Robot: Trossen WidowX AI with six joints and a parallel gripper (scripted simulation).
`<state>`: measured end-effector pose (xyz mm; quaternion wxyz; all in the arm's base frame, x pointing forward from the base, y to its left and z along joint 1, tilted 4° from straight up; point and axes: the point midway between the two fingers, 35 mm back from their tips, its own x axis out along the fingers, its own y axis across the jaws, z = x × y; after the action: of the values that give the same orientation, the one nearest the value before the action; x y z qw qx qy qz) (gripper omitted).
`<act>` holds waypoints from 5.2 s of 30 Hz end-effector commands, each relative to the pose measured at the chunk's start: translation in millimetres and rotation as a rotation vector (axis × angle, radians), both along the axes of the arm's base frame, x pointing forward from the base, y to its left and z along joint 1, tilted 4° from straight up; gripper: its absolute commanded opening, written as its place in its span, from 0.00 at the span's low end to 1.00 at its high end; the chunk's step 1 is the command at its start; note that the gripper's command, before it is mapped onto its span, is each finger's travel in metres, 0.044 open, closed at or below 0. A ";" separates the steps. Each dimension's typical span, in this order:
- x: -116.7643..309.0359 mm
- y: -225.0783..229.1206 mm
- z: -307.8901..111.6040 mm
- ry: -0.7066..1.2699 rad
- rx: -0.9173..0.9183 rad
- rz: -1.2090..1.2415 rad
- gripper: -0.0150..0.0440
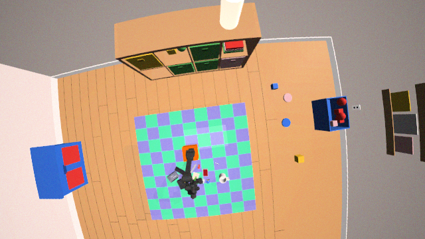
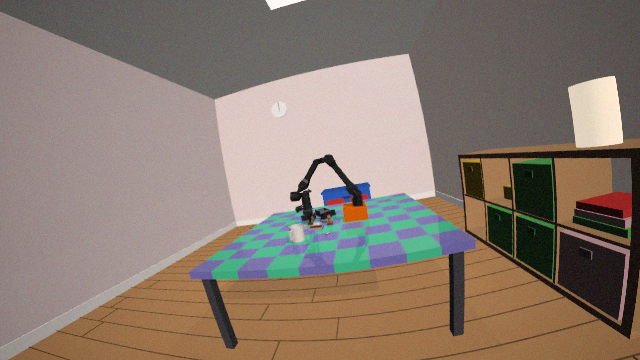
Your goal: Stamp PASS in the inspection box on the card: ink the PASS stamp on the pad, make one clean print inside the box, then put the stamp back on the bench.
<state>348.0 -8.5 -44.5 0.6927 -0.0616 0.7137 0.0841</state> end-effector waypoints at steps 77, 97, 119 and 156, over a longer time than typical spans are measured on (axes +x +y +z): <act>2.2 -0.9 20.4 -0.002 -0.003 -0.004 0.25; 3.6 -1.7 52.6 -0.002 -0.003 -0.004 0.25; -23.8 -28.7 72.7 -0.001 -0.006 -0.003 0.25; -111.0 -79.5 50.0 0.008 -0.011 0.001 0.25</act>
<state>237.9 -87.5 12.1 0.6910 -0.0632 0.7157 0.0801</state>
